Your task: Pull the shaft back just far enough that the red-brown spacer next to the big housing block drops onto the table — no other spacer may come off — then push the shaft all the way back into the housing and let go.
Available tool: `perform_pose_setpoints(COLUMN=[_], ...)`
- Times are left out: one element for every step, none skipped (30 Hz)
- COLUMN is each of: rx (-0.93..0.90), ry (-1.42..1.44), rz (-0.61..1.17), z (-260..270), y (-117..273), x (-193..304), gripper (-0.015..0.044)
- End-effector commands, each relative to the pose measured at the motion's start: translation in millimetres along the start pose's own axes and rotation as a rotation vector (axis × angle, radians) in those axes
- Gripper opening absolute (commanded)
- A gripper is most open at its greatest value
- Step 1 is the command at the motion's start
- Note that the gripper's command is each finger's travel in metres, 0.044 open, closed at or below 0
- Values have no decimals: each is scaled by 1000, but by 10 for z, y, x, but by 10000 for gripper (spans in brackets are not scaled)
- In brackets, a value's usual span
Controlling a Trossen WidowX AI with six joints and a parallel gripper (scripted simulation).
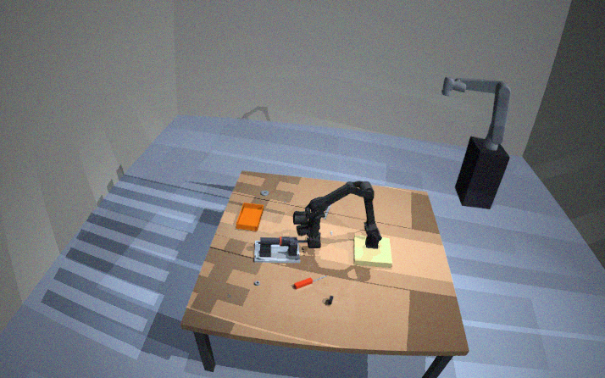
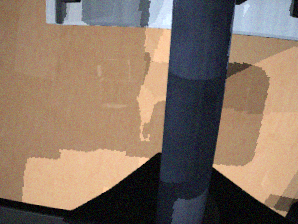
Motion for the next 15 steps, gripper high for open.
perform_pose_setpoints(rx=[2,2,2,2,2,2,2,2,2,2,2,2,2,2,2], ry=[-1,-1,-1,-1,-1,-1,-1,-1,-1,-1,-1,-1,-1,-1,-1], rz=[3,3,3,3,3,3,3,3,3,3,3,3,3,3,3], z=[-1,-2,-2,-2,-2,-2,-2,-3,-3,-3,-3,-3,-3,-4,-4], y=[1,1,1,1,1,1,1,1,1,1,1,1,1,1,1], x=[10,11,12,13,14,15,16,16,18,18,19,20,21,22,23], gripper=[0,0,0,0,0,0,0,0,0,0,0,0,0,0,0])
Point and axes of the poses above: the point midway between the two fingers, 35 mm back from their tips, its own y axis back along the fingers, its own z axis across the jaws, x = y × z, the point moved 10 cm from there along y, back along the fingers, and after that the axes turned 11 degrees about -y, right-handed, at the moved point
